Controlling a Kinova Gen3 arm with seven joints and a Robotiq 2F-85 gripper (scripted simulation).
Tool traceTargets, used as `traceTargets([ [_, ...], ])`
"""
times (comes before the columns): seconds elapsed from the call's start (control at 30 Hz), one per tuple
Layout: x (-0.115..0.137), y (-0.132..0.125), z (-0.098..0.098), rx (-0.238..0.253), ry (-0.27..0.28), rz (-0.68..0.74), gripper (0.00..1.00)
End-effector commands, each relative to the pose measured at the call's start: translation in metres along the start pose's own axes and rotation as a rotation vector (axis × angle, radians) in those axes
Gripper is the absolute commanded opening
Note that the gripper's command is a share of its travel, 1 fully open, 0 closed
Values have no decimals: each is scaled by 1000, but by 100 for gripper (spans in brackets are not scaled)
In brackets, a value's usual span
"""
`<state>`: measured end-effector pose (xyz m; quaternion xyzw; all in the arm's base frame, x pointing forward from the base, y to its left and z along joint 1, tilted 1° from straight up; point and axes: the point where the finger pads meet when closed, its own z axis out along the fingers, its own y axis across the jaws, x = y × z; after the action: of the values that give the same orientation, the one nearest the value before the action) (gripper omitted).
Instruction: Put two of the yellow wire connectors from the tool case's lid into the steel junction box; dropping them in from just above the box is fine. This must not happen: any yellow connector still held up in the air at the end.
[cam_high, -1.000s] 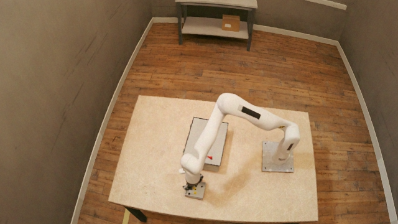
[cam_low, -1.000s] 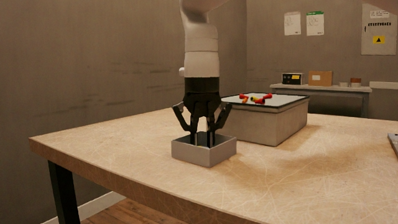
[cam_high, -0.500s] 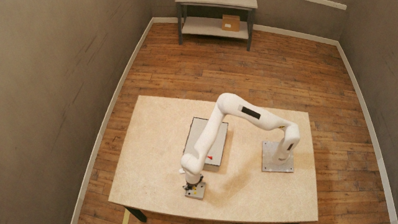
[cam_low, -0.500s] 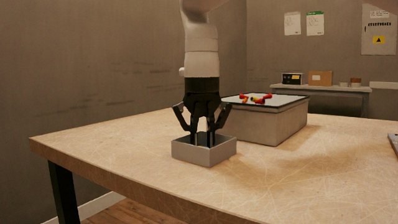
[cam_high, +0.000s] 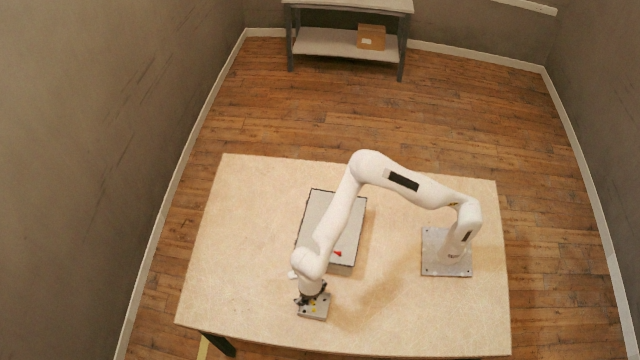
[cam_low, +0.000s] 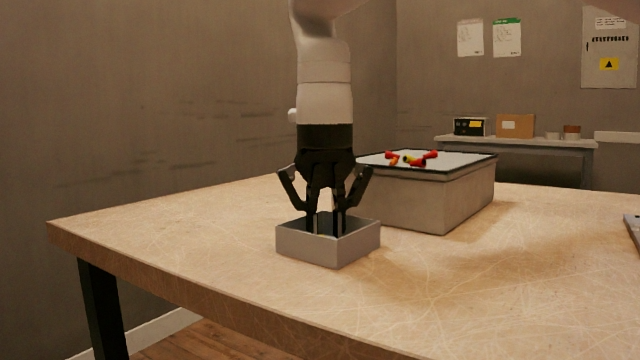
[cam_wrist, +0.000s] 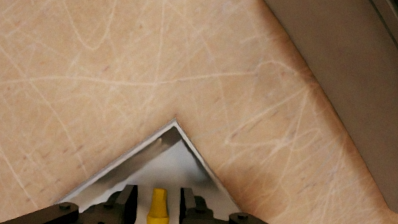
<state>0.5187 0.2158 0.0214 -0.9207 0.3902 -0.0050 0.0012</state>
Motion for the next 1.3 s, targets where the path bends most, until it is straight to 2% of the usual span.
traceTargets([
  [0.0, 0, -1, -2, 2, 1, 0, 36],
  [0.27, 0, -1, -26, 2, 1, 0, 36],
  [0.6, 0, 0, -111, 2, 1, 0, 36],
  [0.73, 0, 0, -139, 2, 1, 0, 36],
  [0.8, 0, 0, -139, 2, 1, 0, 36],
  [1.0, 0, 0, -158, 2, 1, 0, 36],
  [1.27, 0, 0, -159, 2, 1, 0, 36],
])
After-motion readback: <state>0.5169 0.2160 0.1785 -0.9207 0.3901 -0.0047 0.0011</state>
